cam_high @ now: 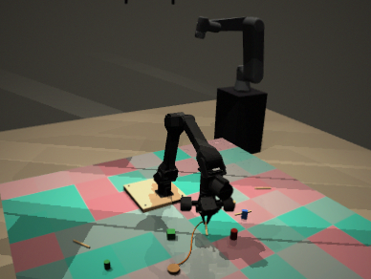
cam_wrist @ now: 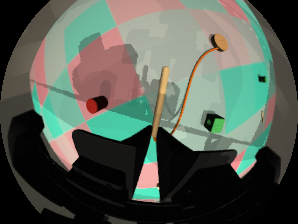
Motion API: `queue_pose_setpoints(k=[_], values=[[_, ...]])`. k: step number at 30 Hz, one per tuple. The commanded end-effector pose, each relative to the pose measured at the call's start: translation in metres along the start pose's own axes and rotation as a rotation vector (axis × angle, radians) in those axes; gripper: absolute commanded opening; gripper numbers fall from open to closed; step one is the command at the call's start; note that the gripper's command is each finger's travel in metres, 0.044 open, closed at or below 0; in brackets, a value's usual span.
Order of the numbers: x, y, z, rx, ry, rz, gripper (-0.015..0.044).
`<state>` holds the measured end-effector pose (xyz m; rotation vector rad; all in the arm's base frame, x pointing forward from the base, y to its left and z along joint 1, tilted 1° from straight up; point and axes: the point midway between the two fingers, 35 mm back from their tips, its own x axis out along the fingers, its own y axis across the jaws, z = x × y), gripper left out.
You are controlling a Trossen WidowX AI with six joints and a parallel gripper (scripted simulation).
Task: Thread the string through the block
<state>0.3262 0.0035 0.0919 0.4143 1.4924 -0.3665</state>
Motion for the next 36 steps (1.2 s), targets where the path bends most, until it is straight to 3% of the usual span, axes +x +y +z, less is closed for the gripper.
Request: queue_pose_setpoints(k=[1,36], values=[[-0.001,0.002,0.004,0.136,0.0,0.006,0.0],[0.002,0.003,0.036,1.388,0.001,0.009,0.0]])
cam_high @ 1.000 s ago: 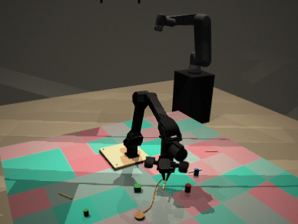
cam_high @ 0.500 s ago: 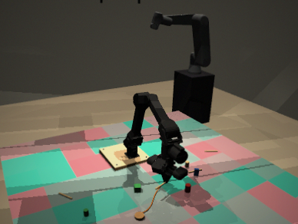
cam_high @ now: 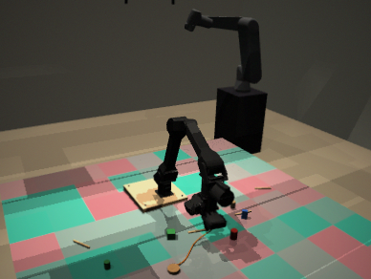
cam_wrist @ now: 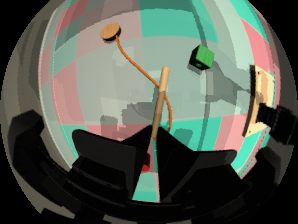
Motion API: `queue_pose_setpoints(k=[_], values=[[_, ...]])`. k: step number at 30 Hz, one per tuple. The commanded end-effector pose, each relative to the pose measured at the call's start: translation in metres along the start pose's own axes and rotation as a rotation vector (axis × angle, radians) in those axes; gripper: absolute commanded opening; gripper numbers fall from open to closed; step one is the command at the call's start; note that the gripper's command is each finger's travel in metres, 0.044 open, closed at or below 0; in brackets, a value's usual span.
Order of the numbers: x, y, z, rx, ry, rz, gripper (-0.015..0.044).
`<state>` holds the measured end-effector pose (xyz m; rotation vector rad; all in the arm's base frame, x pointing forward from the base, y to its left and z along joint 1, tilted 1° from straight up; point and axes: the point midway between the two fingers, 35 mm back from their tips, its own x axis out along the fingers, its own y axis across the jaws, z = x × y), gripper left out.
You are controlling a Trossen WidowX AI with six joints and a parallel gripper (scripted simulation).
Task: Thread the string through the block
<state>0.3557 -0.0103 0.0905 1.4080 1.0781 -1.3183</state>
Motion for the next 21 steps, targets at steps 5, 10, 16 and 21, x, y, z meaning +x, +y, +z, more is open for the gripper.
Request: queue_pose_setpoints(k=[5,10,16,21], values=[[0.0,0.006,0.0,0.19,0.006,0.002,0.0],[-0.001,0.006,-0.001,0.19,0.007,0.002,0.0],[-0.001,0.008,-0.008,0.19,0.008,0.002,0.0],[-0.001,0.01,-0.014,0.189,0.009,0.002,0.0]])
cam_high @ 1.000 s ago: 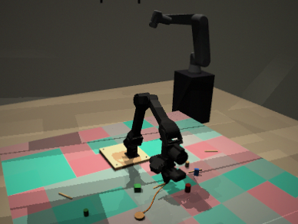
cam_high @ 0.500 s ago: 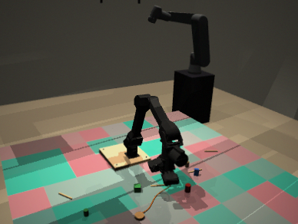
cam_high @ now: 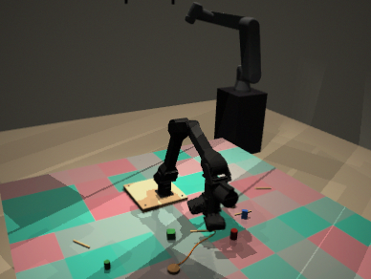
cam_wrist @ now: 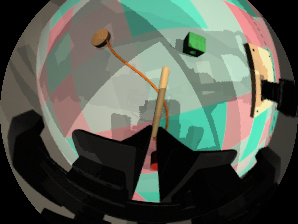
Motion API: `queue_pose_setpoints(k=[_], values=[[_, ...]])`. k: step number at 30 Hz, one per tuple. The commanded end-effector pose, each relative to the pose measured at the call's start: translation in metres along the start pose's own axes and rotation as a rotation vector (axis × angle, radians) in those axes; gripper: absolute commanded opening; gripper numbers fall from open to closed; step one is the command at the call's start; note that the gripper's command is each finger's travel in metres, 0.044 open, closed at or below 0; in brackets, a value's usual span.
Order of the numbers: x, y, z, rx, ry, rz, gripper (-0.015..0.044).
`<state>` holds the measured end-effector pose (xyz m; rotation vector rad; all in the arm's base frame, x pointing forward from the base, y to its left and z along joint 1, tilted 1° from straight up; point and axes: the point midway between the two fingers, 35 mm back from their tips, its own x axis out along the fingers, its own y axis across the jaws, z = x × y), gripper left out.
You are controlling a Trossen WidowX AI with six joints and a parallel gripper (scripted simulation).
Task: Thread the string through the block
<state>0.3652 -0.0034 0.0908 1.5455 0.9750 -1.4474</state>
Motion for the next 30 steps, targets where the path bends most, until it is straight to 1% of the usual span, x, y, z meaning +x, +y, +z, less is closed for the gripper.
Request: queue_pose_setpoints(k=[1,30], values=[[-0.001,0.001,-0.006,0.003,0.008,0.001,0.0],[-0.002,0.001,-0.044,0.002,0.014,0.0,0.0]])
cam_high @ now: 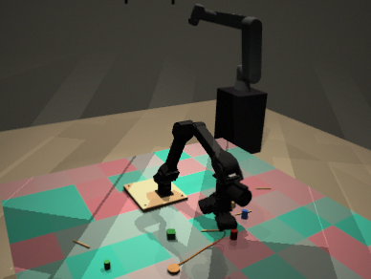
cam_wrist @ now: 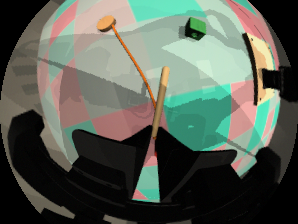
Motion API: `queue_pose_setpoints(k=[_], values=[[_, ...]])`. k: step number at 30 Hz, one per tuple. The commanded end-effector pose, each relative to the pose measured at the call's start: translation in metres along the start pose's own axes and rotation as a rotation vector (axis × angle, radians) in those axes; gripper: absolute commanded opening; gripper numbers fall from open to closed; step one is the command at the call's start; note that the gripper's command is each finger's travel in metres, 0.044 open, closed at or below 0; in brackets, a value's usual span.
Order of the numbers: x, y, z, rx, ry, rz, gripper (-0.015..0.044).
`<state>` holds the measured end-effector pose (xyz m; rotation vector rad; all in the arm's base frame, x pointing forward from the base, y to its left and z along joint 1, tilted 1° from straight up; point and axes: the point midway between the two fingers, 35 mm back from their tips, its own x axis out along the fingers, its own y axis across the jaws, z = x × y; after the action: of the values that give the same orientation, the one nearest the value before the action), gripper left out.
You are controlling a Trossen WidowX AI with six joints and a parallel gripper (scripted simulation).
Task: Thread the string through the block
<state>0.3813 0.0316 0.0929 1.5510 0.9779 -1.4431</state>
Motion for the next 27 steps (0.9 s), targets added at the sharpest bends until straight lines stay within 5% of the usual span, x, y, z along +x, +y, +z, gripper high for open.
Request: queue_pose_setpoints(k=[1,27], values=[[-0.001,0.0,-0.007,0.002,0.008,0.0,0.0],[0.004,-0.006,-0.025,0.002,0.019,-0.001,0.0]])
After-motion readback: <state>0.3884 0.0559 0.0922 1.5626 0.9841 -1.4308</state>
